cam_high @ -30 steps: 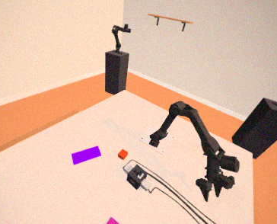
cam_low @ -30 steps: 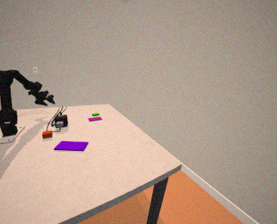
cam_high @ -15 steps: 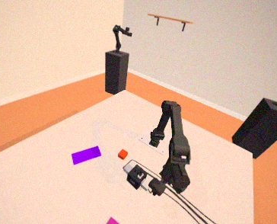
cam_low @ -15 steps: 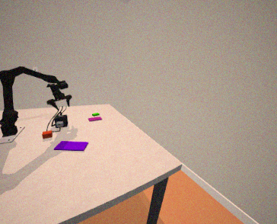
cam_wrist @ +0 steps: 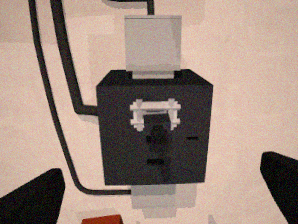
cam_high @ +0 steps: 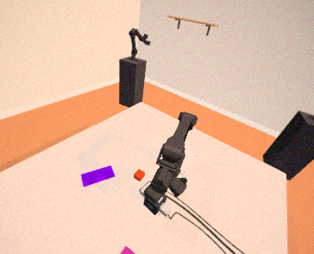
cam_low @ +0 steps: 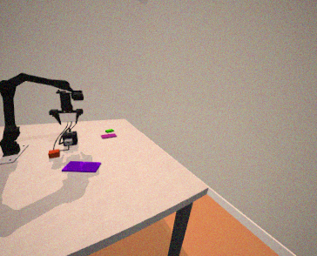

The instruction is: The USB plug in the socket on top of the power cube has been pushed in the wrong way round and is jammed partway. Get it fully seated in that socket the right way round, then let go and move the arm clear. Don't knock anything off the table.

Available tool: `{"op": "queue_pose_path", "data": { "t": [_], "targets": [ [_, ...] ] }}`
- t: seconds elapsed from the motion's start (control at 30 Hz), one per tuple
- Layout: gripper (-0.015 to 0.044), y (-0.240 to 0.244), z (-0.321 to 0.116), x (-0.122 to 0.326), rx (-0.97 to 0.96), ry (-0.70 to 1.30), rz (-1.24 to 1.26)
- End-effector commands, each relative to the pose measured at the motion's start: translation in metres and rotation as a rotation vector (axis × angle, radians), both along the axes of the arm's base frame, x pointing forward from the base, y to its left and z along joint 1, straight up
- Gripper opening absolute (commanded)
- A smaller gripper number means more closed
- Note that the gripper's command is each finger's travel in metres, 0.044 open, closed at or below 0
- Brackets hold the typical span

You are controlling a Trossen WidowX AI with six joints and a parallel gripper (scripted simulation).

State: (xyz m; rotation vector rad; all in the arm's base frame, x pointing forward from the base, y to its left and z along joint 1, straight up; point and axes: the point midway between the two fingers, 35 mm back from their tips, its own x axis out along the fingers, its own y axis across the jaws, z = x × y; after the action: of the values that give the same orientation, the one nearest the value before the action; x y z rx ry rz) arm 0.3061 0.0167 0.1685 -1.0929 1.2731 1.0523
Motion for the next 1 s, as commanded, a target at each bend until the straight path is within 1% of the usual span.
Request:
{"op": "queue_pose_path", "data": {
  "t": [0.0, 0.97],
  "targets": [
    [0.0440, 0.000, 0.001, 0.000, 0.006, -0.001, 0.006],
    [0.0440, 0.000, -0.027, 0.001, 0.006, -0.001, 0.006]
  ]
}}
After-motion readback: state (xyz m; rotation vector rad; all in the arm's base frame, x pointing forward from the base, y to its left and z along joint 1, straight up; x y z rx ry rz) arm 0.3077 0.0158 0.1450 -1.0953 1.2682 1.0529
